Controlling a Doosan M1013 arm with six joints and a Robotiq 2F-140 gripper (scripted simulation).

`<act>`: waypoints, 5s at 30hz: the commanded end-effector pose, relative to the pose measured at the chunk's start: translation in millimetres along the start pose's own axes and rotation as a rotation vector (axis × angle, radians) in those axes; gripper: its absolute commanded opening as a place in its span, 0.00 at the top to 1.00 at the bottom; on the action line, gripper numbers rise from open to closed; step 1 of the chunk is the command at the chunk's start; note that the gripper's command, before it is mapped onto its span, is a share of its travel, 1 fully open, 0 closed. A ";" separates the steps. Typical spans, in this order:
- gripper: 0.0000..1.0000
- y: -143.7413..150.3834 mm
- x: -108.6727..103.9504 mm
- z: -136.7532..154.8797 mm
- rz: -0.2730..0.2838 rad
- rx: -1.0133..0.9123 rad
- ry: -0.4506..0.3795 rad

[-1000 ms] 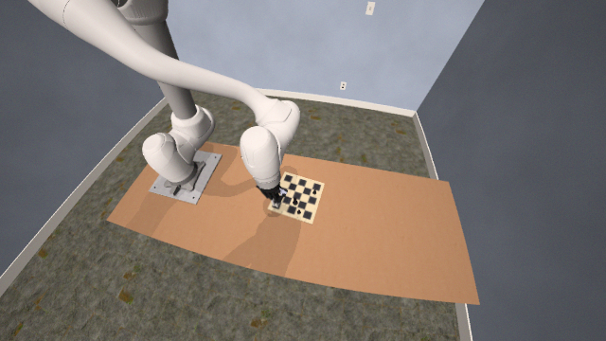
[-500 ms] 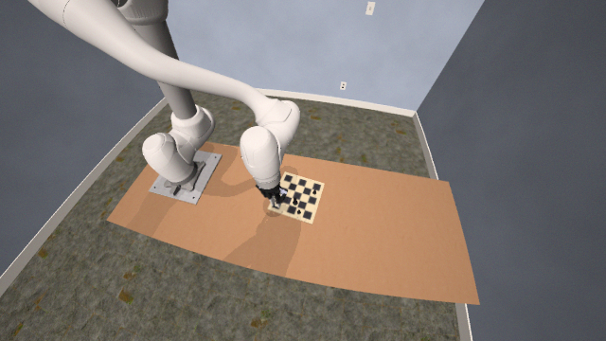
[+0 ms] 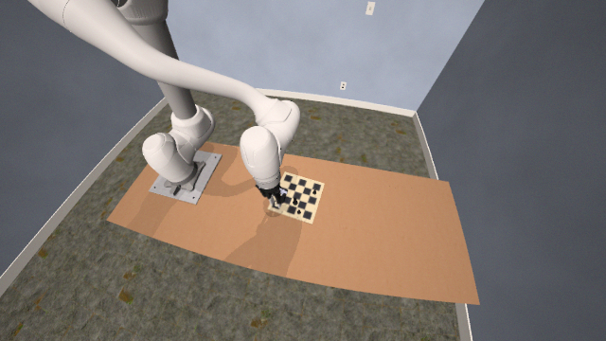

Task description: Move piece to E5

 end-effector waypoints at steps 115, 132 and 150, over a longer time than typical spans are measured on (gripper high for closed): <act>0.00 0.0 -153.4 0.0 0.000 0.000 0.000; 0.00 0.0 -153.4 0.0 0.000 0.000 0.000; 0.00 0.0 -153.4 0.0 0.000 0.000 0.000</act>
Point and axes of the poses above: the point where the finger pads meet when closed, its own x axis out along the fingers, its own y axis across the jaws, z = x × y, the point moved 6 cm from there along -x, back along the fingers, and after that the axes turned 3 degrees about -x, right-handed, at the moved point
